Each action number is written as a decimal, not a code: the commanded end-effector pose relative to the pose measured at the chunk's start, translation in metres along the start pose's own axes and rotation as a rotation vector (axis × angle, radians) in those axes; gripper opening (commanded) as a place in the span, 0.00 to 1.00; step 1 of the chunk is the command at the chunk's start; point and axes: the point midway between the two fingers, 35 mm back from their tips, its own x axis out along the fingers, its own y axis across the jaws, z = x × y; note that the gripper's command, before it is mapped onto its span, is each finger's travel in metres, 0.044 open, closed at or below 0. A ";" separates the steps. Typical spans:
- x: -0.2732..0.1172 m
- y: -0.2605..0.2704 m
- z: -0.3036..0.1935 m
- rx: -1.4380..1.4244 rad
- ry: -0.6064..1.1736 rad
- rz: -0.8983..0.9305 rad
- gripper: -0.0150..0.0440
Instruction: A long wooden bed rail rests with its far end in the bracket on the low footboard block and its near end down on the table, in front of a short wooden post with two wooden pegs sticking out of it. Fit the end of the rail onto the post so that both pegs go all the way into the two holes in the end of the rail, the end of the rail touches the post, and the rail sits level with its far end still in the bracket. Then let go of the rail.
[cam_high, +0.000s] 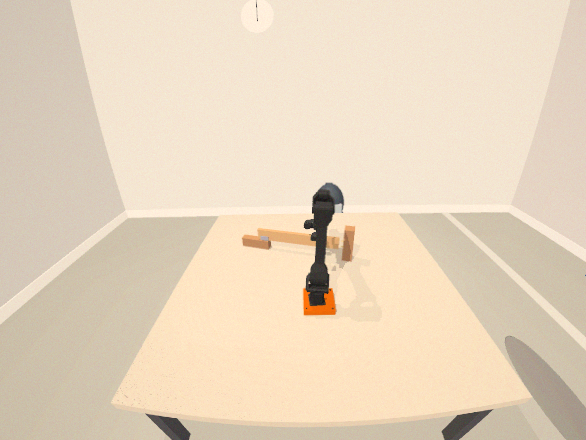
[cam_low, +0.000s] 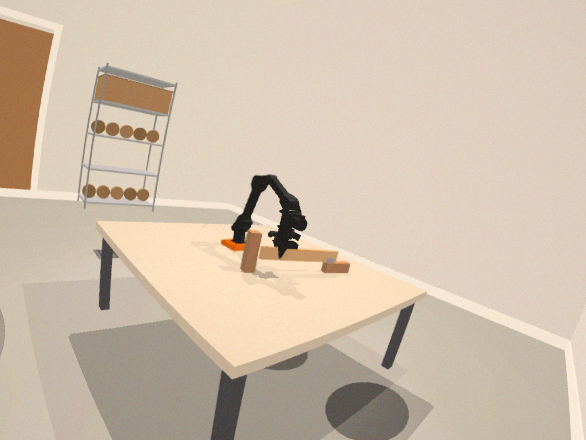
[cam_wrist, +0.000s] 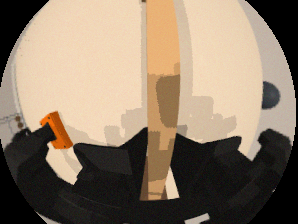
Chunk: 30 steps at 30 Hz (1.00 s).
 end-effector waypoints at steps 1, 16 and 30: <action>-0.001 0.000 -0.002 -0.003 0.001 -0.002 0.25; 0.000 0.000 -0.007 -0.003 0.001 -0.002 0.25; -0.001 0.000 -0.011 -0.003 0.002 -0.002 0.25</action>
